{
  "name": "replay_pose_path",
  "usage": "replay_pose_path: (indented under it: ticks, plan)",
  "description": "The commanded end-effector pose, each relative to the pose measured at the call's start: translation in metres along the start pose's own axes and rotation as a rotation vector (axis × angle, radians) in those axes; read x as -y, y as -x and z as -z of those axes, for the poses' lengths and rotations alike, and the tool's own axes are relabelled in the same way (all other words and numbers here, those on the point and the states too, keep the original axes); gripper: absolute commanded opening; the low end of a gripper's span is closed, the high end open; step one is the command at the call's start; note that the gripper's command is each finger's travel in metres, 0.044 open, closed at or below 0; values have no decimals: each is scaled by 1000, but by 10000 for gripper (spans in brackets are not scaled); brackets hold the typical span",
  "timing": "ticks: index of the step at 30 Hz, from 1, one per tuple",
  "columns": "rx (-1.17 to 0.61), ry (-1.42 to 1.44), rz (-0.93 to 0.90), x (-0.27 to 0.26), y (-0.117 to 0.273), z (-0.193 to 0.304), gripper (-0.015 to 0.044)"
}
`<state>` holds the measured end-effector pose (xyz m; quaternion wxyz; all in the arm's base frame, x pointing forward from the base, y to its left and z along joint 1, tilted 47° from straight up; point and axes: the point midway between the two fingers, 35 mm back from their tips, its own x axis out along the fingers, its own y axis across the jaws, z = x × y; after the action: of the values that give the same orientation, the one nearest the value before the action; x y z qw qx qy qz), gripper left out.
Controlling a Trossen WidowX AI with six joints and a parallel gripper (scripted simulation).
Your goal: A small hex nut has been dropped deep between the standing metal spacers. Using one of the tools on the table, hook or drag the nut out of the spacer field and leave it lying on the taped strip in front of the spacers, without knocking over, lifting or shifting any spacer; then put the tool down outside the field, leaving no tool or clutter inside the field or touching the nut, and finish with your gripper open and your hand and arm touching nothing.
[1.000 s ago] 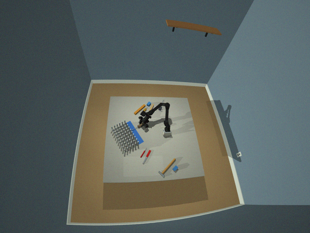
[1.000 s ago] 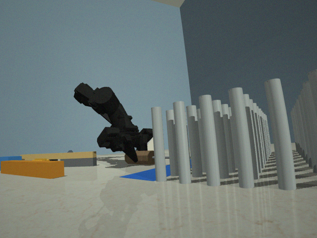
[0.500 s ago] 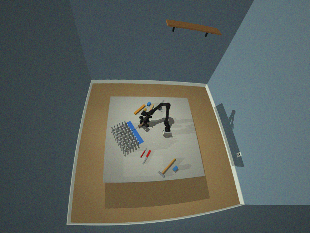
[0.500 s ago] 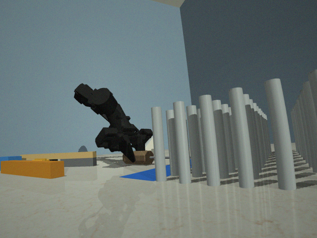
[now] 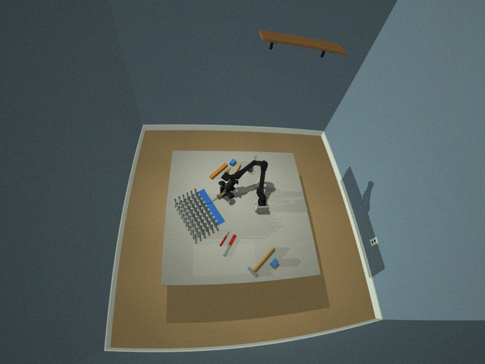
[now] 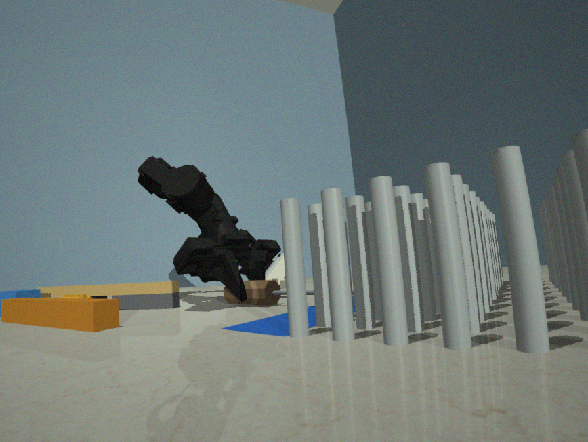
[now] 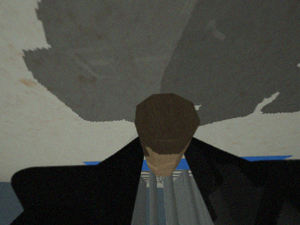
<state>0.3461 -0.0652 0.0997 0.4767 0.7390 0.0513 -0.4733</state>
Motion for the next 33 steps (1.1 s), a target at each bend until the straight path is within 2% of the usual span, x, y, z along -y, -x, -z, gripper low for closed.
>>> replay_pose_path:
  ticks: [1, 33]
  plan:
    - [-2, 5, 2, 0, 2, -2, 0]
    - [-2, 6, 2, 0, 13, -18, 0]
